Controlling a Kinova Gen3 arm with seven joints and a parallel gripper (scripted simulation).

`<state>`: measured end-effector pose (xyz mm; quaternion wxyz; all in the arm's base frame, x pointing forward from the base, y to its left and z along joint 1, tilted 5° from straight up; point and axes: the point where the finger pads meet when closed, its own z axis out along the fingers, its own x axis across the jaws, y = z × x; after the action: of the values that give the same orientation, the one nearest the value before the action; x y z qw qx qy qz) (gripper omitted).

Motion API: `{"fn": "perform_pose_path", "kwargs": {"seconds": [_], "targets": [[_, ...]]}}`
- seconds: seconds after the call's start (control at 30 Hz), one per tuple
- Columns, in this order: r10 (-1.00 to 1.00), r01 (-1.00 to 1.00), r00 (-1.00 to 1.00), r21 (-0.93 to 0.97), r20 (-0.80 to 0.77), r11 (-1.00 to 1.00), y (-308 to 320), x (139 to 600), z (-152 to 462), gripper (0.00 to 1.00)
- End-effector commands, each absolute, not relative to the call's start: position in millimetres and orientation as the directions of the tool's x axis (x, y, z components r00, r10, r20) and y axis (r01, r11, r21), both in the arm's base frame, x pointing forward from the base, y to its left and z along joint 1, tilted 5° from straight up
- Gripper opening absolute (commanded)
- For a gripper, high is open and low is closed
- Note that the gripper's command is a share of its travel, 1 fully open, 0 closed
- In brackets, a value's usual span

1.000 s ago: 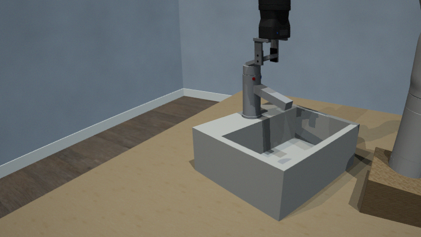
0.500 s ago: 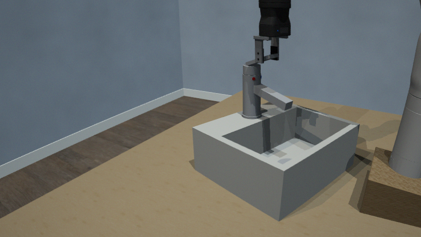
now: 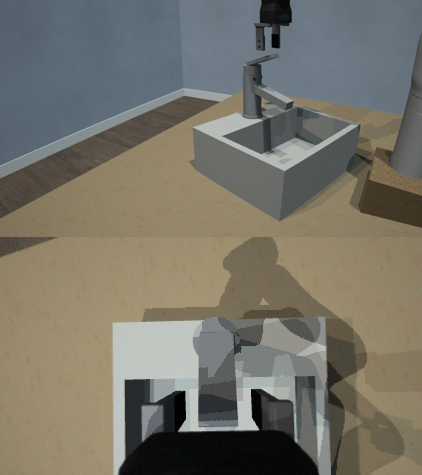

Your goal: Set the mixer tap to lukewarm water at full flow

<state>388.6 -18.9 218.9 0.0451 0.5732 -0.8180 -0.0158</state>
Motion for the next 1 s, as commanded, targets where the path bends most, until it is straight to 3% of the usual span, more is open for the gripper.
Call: {"fn": "perform_pose_path", "kwargs": {"seconds": [0.0, 0.7, 0.73, 0.97], "targets": [[-0.939, -0.937, -0.34, 0.066, 0.052, 0.343, -19, 392, 229, 1.0], [-0.939, -0.937, -0.34, 0.066, 0.052, 0.343, -18, 394, 254, 1.0], [-0.939, -0.937, -0.34, 0.066, 0.052, 0.343, -18, 394, 254, 0.0], [-0.939, -0.937, -0.34, 0.066, 0.052, 0.343, -18, 394, 254, 0.0]]}}
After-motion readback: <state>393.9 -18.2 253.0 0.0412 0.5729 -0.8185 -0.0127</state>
